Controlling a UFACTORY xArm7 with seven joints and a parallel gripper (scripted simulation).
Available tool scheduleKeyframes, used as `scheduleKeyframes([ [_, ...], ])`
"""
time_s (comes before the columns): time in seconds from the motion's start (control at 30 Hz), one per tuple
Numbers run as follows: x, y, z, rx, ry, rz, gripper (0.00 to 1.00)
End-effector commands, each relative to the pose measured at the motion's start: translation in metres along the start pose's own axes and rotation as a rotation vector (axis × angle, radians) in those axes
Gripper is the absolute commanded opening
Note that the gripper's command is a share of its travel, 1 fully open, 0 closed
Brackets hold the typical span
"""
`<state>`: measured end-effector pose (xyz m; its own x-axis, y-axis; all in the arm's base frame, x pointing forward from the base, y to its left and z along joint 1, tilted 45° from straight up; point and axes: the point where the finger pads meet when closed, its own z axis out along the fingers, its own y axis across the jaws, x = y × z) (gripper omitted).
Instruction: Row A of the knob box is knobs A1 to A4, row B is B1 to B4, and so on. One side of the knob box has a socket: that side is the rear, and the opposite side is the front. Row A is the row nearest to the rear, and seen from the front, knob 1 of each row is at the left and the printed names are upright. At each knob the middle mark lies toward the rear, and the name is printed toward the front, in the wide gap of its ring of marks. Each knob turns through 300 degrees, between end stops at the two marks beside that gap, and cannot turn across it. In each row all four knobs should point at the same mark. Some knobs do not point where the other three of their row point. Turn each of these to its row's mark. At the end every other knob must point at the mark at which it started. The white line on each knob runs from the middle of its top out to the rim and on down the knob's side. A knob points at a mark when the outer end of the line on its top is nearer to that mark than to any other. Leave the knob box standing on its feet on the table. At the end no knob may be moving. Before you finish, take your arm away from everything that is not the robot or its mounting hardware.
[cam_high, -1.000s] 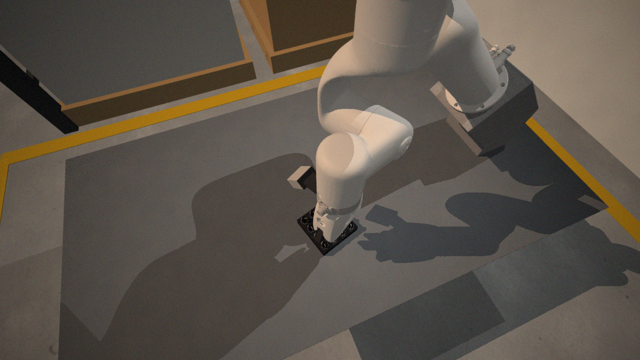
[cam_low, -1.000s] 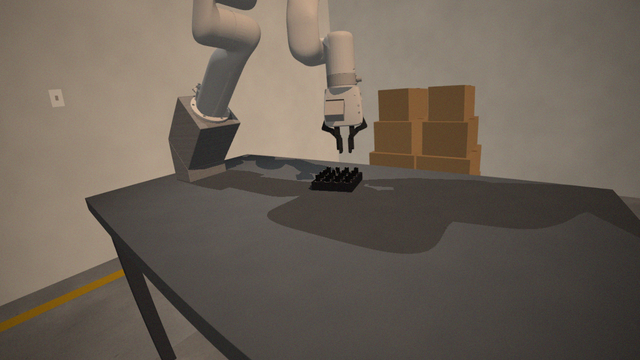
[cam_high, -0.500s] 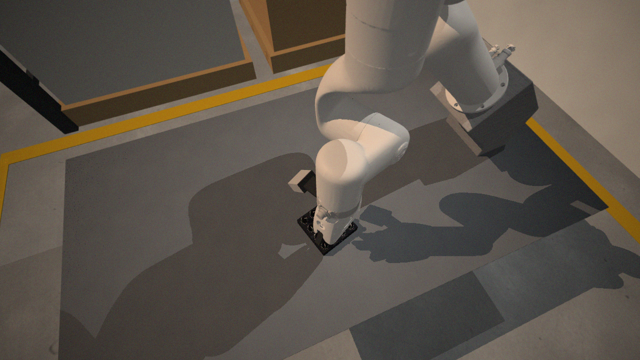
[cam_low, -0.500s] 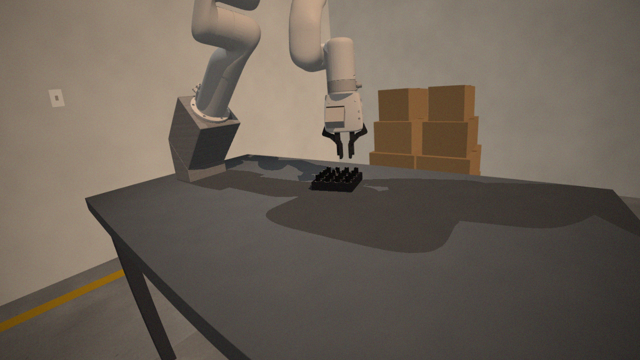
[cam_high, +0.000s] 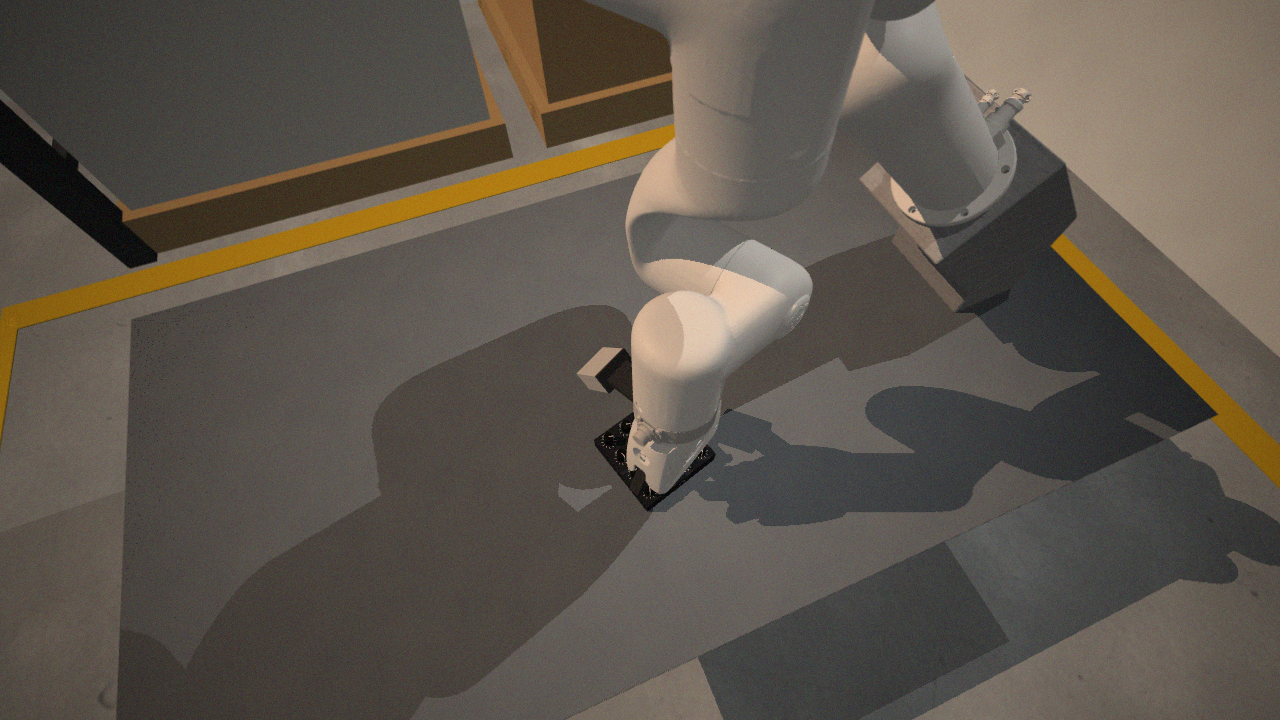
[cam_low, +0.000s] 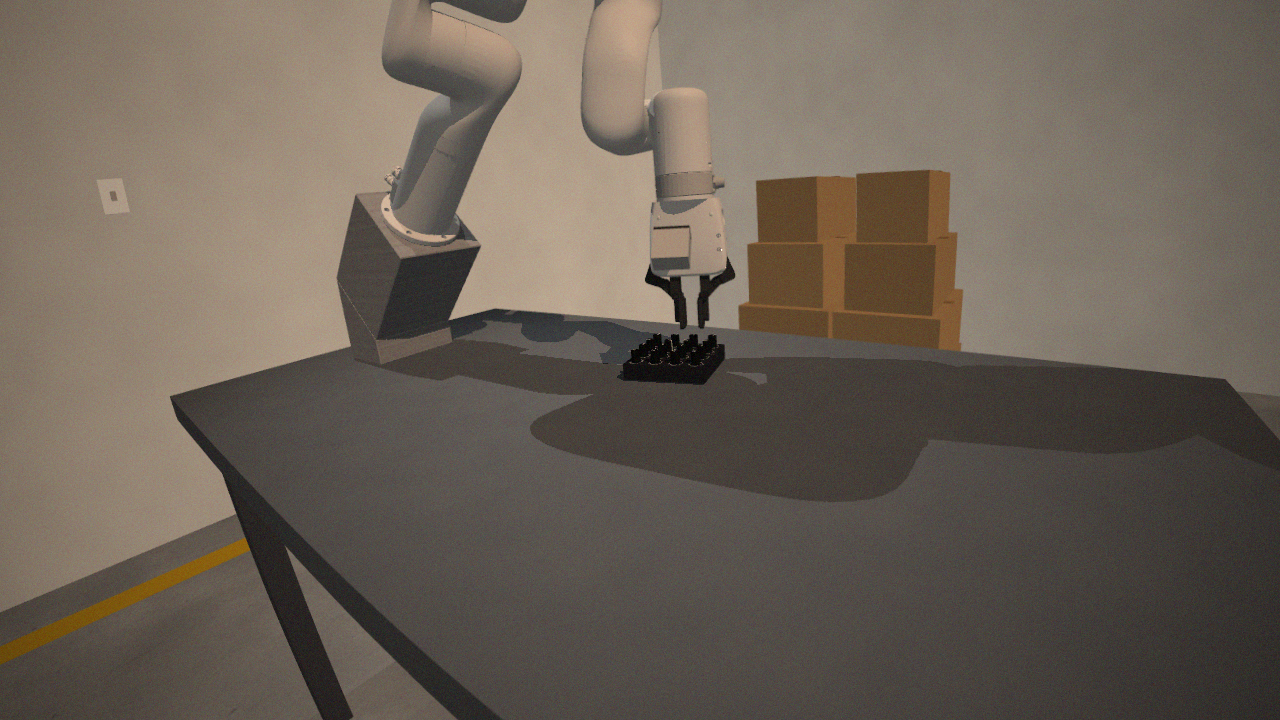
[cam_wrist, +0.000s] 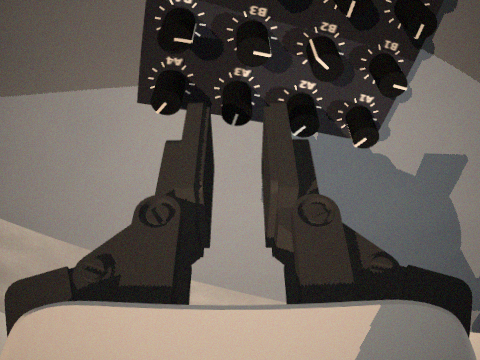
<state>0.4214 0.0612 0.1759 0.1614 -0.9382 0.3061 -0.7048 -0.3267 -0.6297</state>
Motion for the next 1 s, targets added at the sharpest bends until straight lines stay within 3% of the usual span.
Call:
scheduleKeyframes([
  [0.0, 0.0001, -0.0008, 0.0043, 0.003, 0.003, -0.001, 0.19],
  [0.97, 0.0001, -0.0008, 0.0080, 0.003, 0.003, -0.001, 0.19],
])
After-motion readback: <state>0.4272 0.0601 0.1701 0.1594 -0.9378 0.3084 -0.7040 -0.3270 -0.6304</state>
